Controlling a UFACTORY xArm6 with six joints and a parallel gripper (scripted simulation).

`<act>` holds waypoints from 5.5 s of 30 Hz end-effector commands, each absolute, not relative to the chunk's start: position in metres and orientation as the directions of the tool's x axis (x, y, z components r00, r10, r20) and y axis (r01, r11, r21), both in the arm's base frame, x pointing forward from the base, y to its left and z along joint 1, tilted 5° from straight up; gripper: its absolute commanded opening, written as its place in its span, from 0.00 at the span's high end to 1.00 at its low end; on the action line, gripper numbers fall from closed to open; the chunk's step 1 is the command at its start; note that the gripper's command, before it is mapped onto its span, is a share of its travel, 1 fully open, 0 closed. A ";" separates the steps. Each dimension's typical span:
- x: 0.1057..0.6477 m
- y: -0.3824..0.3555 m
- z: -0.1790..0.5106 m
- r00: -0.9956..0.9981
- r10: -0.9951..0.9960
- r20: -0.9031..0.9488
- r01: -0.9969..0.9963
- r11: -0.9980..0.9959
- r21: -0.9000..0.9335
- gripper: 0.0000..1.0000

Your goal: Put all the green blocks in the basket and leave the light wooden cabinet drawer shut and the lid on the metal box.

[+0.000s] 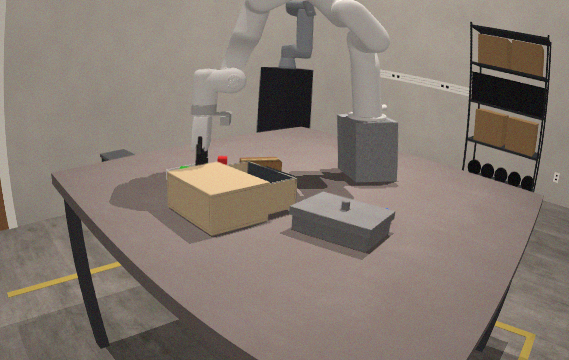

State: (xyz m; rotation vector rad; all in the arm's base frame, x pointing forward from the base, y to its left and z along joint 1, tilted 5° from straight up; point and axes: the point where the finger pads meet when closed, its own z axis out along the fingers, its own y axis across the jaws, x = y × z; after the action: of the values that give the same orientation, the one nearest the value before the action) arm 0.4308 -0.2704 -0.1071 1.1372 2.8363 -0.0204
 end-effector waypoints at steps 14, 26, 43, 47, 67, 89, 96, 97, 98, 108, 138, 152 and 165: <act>0.432 -0.271 -0.106 -0.720 0.689 -0.088 0.690 0.723 0.020 0.52; 0.432 -0.271 -0.106 -0.720 0.689 -0.088 0.690 0.723 0.020 0.52; 0.432 -0.271 -0.105 -0.720 0.689 -0.088 0.690 0.723 0.020 0.52; 0.432 -0.271 -0.104 -0.720 0.689 -0.088 0.690 0.723 0.020 0.52; 0.429 -0.269 -0.059 -0.720 0.689 -0.088 0.690 0.723 0.020 0.52; 0.422 -0.265 0.029 -0.720 0.689 -0.088 0.690 0.723 0.020 0.52; 0.420 -0.264 0.045 -0.720 0.689 -0.088 0.690 0.723 0.020 0.52; 0.420 -0.264 0.047 -0.720 0.689 -0.088 0.690 0.723 0.020 0.52; 0.420 -0.264 0.047 -0.720 0.689 -0.088 0.690 0.723 0.020 0.52; 0.420 -0.264 0.050 -0.719 0.689 -0.088 0.690 0.723 0.020 0.52; 0.380 -0.027 0.036 -0.014 0.999 -0.048 0.997 0.018 0.076 0.52; 0.368 -0.002 0.034 0.038 0.998 -0.043 0.996 -0.034 0.080 0.52; 0.368 -0.002 0.034 0.038 0.998 -0.043 0.996 -0.034 0.080 0.52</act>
State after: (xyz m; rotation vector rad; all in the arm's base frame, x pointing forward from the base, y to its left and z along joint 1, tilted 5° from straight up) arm 0.3664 -0.0019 0.0330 2.2007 2.1226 0.0354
